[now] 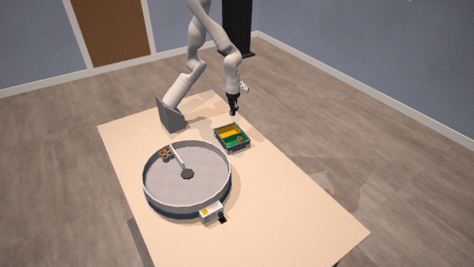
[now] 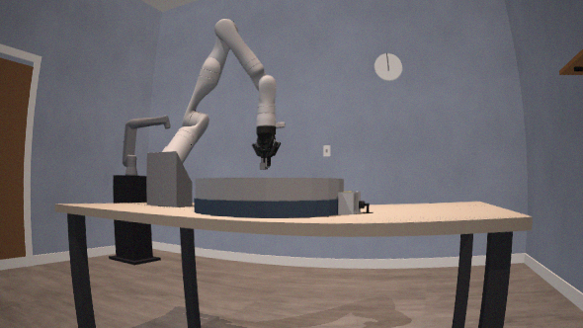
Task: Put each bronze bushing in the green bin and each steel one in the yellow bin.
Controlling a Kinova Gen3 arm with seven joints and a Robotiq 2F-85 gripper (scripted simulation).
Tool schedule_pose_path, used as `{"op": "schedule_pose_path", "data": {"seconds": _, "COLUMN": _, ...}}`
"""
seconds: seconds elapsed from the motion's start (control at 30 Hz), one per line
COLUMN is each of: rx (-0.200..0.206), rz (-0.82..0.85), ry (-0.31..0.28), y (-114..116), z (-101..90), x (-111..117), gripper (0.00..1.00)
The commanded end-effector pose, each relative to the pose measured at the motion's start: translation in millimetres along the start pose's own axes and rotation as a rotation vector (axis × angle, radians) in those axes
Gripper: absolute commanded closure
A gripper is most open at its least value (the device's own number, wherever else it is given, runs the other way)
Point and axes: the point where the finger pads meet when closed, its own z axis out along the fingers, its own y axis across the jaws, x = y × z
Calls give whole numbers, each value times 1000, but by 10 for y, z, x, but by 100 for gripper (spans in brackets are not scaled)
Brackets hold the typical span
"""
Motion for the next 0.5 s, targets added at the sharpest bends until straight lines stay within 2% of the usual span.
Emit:
{"op": "schedule_pose_path", "data": {"seconds": 0.0, "rx": -8, "rz": 1, "ry": -13, "y": -4, "z": -1, "x": 35, "gripper": 100}}
{"op": "schedule_pose_path", "data": {"seconds": 0.47, "rx": -8, "rz": 1, "ry": -12, "y": -6, "z": -1, "x": 39, "gripper": 100}}
